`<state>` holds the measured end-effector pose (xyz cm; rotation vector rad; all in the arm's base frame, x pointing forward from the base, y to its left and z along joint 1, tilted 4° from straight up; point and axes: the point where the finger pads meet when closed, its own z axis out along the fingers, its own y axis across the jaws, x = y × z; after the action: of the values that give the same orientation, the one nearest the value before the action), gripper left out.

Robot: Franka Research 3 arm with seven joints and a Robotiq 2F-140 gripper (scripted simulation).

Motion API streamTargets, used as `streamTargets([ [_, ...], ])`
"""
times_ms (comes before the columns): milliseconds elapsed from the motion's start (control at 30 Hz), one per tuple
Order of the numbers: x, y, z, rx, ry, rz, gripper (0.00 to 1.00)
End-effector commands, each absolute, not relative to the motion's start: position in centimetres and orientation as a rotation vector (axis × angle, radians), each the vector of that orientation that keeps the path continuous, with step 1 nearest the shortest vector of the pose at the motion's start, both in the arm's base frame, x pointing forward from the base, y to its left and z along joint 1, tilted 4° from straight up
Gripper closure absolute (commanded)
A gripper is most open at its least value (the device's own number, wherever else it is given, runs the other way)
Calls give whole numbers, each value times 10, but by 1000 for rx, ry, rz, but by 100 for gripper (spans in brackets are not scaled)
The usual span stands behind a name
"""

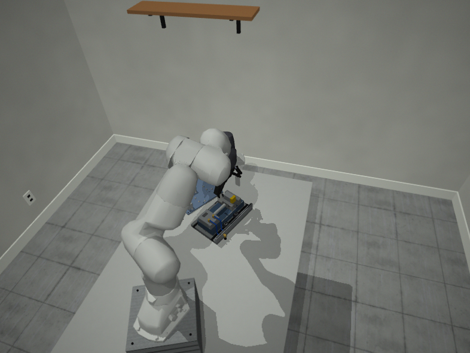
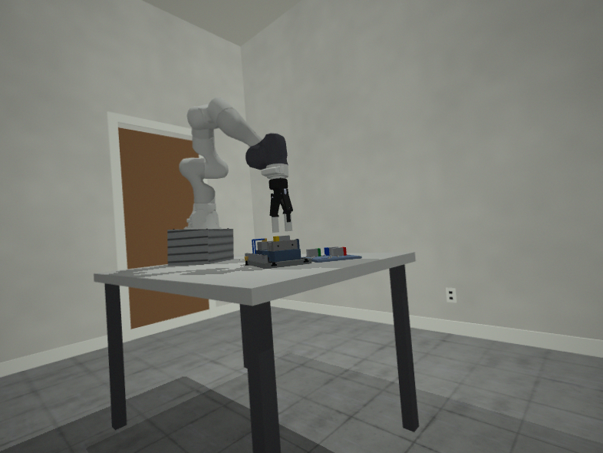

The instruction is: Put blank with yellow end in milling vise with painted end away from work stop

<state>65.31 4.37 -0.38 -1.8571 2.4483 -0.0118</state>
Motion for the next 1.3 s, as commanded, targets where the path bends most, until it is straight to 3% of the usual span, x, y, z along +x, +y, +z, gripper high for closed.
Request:
streamTargets([
  [0,652,43,-3,-1857,2451,-9,0],
  [1267,652,43,1,-1857,2451,-9,0],
])
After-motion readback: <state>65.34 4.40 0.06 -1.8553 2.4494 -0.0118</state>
